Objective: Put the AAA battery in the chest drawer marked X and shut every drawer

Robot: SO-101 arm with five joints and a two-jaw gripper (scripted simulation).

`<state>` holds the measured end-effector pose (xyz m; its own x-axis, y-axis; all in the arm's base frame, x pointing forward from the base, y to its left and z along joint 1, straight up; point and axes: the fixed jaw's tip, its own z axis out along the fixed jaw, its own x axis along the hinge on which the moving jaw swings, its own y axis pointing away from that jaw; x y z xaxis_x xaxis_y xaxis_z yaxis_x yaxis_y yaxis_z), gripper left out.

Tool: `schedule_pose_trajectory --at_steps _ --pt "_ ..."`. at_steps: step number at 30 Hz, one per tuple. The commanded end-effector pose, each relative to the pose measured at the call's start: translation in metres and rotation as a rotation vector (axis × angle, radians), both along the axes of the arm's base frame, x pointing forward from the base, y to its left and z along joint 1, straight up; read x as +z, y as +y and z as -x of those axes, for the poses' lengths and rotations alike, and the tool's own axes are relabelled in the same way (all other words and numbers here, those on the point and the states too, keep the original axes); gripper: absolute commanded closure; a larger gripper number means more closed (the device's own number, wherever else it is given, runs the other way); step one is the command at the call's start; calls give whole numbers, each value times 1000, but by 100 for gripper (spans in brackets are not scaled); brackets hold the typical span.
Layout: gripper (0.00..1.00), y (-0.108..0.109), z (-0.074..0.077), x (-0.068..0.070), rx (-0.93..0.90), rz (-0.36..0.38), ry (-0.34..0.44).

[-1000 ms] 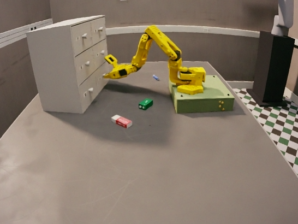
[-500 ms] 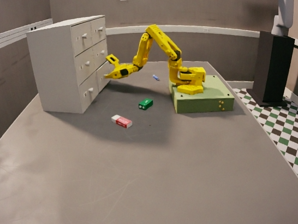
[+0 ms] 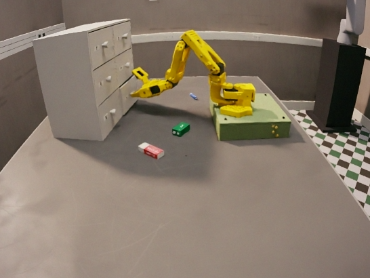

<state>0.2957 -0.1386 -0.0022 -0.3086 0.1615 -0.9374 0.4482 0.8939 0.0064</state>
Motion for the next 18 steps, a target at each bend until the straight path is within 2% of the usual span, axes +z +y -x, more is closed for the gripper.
schedule_pose_trajectory --at_steps 1,18 --pt "100 1 3 3 0 1 -5" --pt "100 2 9 3 -6 1 -5"
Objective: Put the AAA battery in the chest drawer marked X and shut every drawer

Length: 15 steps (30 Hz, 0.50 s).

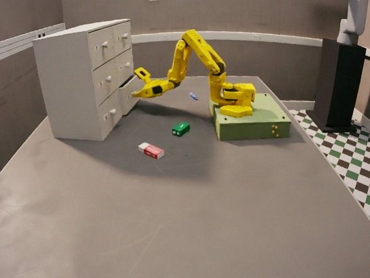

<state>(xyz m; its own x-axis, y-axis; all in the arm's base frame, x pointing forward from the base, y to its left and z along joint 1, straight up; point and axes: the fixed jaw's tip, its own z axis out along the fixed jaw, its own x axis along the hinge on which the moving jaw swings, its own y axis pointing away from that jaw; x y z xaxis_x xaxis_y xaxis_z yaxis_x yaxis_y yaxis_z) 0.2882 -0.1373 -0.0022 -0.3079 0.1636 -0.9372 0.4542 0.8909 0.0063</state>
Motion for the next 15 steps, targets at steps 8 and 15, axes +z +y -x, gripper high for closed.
schedule_pose_trajectory --at_steps 8,15 --pt "100 1 1 3 1 1 -6" --pt "100 1 4 3 -2 1 -6"
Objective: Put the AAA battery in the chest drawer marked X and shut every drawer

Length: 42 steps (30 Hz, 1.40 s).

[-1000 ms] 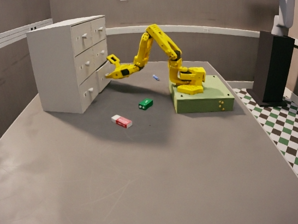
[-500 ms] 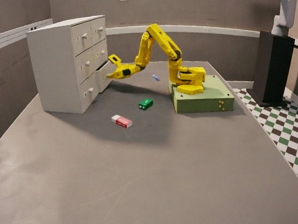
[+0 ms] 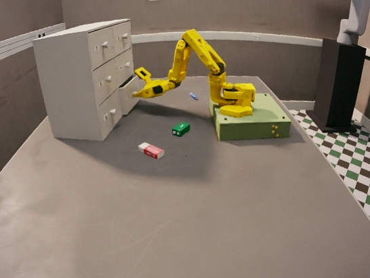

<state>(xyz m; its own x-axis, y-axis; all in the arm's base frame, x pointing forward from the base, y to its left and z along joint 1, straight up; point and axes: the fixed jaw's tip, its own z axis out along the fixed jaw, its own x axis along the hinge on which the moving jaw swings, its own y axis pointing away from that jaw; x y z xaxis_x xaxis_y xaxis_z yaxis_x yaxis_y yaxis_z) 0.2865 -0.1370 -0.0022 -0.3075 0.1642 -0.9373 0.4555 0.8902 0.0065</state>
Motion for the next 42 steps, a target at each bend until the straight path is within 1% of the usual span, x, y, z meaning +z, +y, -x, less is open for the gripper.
schedule_pose_trajectory --at_steps 1,14,29,42 --pt "100 1 3 3 -1 1 -6" --pt "100 2 9 3 -8 1 -6" --pt "100 2 9 3 -8 1 -6" --pt "100 3 17 3 -16 1 -5"
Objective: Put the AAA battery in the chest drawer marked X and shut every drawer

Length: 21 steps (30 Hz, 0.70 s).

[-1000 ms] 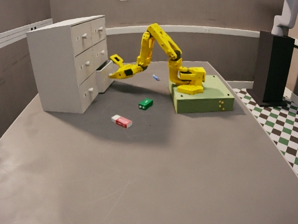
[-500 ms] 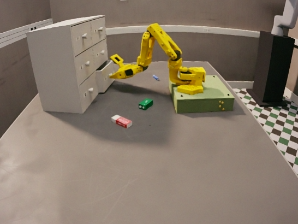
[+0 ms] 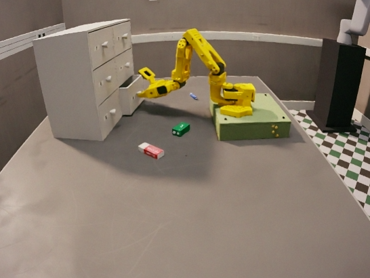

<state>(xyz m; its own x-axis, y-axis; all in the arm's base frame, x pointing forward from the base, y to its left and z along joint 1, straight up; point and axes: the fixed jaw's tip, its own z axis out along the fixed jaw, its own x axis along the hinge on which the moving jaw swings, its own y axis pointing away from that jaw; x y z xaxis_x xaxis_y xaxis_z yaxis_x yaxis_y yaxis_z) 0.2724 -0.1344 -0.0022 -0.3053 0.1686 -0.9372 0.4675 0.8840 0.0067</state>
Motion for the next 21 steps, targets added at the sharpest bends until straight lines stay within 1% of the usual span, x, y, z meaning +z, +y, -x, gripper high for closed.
schedule_pose_trajectory --at_steps 1,21 --pt "100 1 3 3 -3 2 -6" --pt "100 1 5 3 -5 2 -6"
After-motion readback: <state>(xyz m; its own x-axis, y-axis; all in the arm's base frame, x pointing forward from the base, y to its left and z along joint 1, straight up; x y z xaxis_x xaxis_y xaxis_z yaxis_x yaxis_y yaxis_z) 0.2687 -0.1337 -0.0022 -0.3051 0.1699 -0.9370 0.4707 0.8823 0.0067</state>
